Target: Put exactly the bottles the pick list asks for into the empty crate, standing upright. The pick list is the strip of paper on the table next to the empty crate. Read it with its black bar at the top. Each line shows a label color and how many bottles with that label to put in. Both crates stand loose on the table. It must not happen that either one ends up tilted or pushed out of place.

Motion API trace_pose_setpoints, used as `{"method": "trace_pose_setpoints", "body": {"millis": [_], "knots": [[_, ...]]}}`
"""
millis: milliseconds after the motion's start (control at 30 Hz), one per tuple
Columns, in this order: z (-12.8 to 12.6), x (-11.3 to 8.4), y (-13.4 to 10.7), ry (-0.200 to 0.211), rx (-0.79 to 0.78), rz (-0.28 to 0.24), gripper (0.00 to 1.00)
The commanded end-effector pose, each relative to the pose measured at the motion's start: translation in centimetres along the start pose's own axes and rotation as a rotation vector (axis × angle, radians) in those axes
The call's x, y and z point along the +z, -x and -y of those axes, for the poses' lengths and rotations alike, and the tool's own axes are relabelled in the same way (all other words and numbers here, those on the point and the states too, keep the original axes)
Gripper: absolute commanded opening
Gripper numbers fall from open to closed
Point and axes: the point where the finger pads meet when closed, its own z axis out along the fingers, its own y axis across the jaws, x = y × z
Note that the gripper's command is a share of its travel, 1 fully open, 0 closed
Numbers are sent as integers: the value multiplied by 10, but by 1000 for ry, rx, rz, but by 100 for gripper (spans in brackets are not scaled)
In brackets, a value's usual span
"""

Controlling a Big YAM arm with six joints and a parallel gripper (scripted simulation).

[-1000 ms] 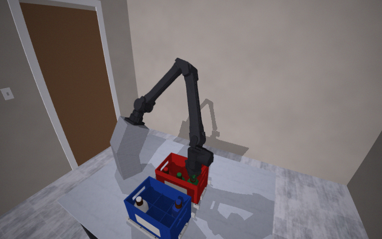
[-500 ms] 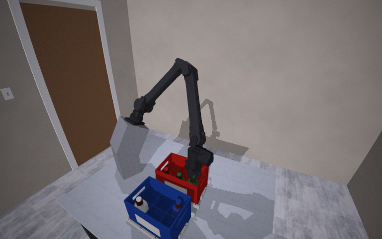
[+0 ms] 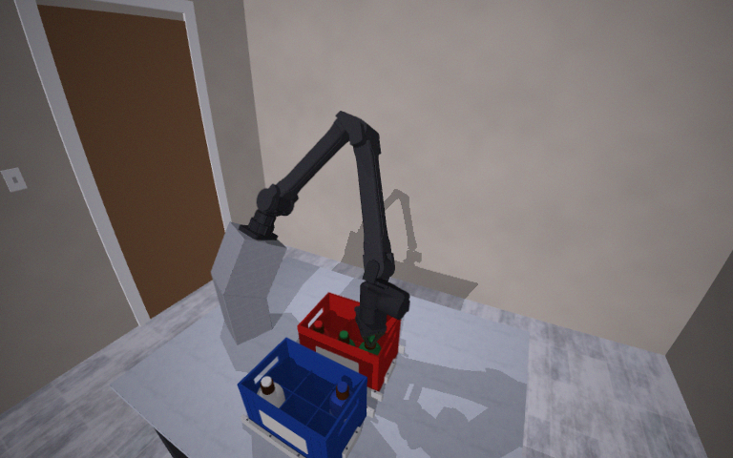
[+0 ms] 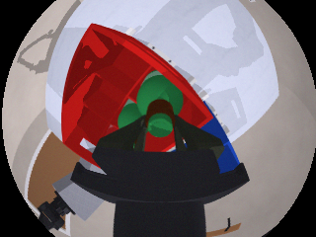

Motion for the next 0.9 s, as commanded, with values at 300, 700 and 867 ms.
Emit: {"method": "trace_pose_setpoints", "body": {"millis": [300, 700, 867], "knots": [[13, -7, 20, -21, -7, 15, 0], [13, 2, 19, -24, -15, 19, 0], [18, -5, 23, -42, -18, 31, 0]]}}
